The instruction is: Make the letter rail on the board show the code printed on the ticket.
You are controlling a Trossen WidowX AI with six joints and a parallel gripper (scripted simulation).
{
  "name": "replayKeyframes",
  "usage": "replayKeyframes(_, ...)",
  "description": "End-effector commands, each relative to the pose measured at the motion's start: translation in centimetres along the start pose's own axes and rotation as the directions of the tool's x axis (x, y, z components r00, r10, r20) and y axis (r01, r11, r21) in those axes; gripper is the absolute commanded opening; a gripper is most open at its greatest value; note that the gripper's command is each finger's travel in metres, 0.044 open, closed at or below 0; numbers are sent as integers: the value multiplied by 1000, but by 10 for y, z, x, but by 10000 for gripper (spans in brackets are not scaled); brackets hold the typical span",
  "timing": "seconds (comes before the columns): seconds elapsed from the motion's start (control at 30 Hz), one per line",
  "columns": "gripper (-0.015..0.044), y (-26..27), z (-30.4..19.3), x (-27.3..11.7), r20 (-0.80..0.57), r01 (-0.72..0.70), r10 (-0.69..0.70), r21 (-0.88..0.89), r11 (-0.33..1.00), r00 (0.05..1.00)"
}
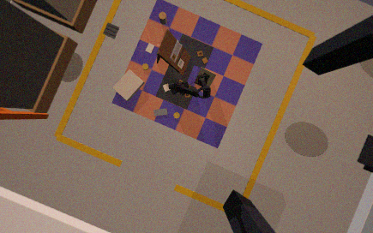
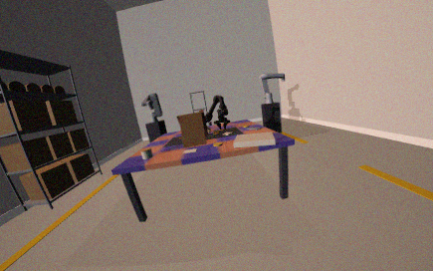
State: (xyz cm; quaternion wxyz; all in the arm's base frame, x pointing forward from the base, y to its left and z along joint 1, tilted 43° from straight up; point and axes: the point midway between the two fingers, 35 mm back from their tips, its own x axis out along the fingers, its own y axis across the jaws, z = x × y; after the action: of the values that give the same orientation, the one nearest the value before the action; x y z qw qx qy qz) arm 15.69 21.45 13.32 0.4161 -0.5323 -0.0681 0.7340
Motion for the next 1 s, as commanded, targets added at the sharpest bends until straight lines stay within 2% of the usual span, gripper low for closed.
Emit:
replayKeyframes(0.0, 0, 0, 0, -3, 4, 2, -2, -3, 1000, 1000)
replayKeyframes(0.47, 0, -4, -6, -9, -14, 17, -17, 22, 1000, 1000)
replayKeyframes(0.97, 0, -43, -66, -50, -189, 241, -198, 240, 940, 962)
